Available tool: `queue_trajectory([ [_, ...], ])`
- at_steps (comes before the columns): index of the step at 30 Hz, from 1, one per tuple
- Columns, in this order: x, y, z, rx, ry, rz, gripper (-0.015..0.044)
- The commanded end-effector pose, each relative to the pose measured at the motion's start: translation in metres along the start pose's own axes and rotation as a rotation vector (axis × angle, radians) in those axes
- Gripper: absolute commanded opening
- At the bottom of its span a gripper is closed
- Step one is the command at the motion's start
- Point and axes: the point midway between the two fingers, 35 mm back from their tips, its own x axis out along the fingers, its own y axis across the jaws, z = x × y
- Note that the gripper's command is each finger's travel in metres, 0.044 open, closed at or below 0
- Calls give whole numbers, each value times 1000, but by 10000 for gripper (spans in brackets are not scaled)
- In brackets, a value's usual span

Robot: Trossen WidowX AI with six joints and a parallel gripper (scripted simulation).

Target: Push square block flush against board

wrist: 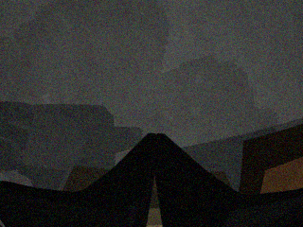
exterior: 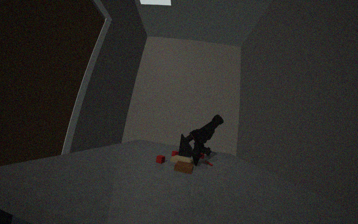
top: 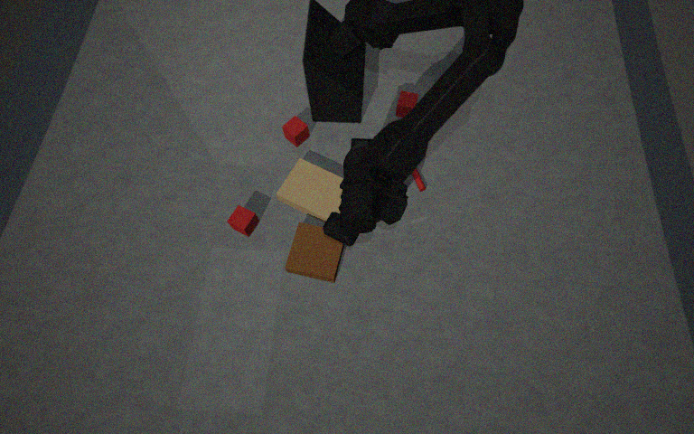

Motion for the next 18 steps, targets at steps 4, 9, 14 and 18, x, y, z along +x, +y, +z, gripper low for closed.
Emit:
queue_trajectory([
  [4,1,0,-10,4,-2,4,0],
  [9,1,0,-19,4,-1,3,0],
  [14,1,-1,-27,4,-1,3,0],
  [18,1,0,-33,4,0,3,0],
])
